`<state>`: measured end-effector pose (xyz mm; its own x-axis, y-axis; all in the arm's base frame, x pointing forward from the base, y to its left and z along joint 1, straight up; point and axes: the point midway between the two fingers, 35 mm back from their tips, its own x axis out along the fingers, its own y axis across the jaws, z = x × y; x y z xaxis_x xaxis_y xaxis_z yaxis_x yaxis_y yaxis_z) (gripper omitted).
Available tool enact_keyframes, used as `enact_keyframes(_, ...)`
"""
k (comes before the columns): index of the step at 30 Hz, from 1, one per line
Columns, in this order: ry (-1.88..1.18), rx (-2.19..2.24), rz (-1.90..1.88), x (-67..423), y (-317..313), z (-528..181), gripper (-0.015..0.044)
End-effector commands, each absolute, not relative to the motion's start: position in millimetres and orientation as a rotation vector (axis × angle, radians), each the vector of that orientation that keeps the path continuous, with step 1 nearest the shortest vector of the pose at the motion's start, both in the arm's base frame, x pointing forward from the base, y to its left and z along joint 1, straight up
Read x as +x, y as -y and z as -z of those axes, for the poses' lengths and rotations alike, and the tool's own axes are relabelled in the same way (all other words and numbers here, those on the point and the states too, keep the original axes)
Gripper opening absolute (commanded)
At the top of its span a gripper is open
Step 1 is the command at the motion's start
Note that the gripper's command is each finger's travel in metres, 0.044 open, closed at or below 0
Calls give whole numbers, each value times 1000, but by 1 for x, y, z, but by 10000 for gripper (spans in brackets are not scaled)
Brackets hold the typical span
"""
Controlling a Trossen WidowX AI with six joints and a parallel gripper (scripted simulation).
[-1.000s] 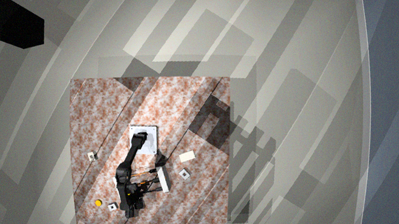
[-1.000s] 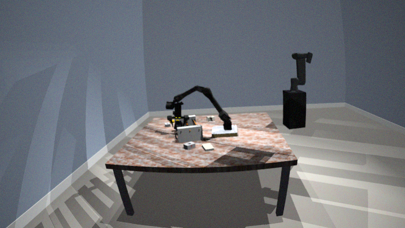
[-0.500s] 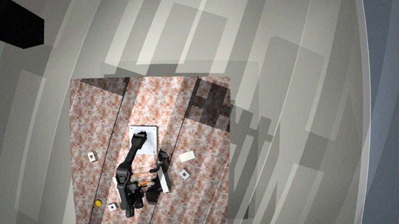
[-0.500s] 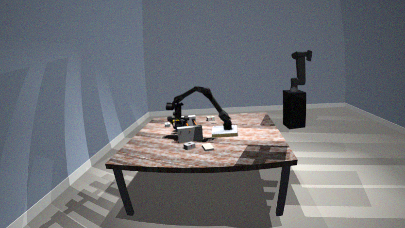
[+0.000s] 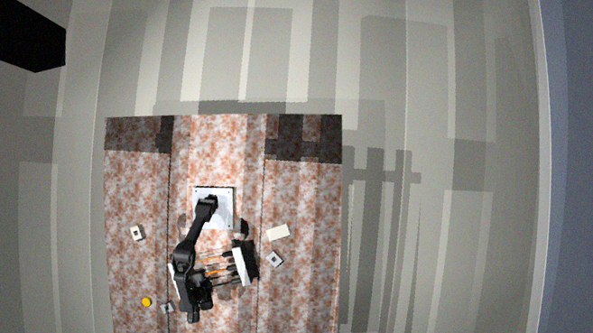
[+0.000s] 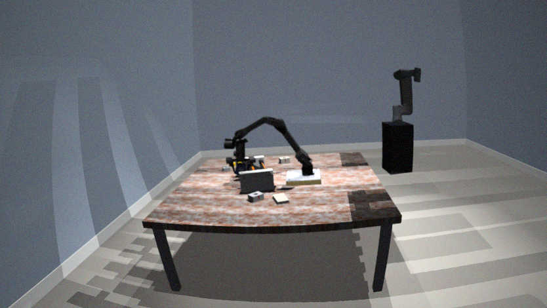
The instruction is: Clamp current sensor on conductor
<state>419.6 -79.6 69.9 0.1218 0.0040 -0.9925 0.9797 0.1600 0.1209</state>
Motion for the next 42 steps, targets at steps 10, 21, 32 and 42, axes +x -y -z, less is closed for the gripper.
enact_keyframes(10, -1185, 1142, 1004, 420, 80, -71, 0)
enact_keyframes(21, -1185, 1142, 1004, 420, 80, -71, 0)
enact_keyframes(32, -1185, 1142, 1004, 420, 80, -71, 0)
enact_keyframes(42, -1185, 1142, 1004, 420, 80, -71, 0)
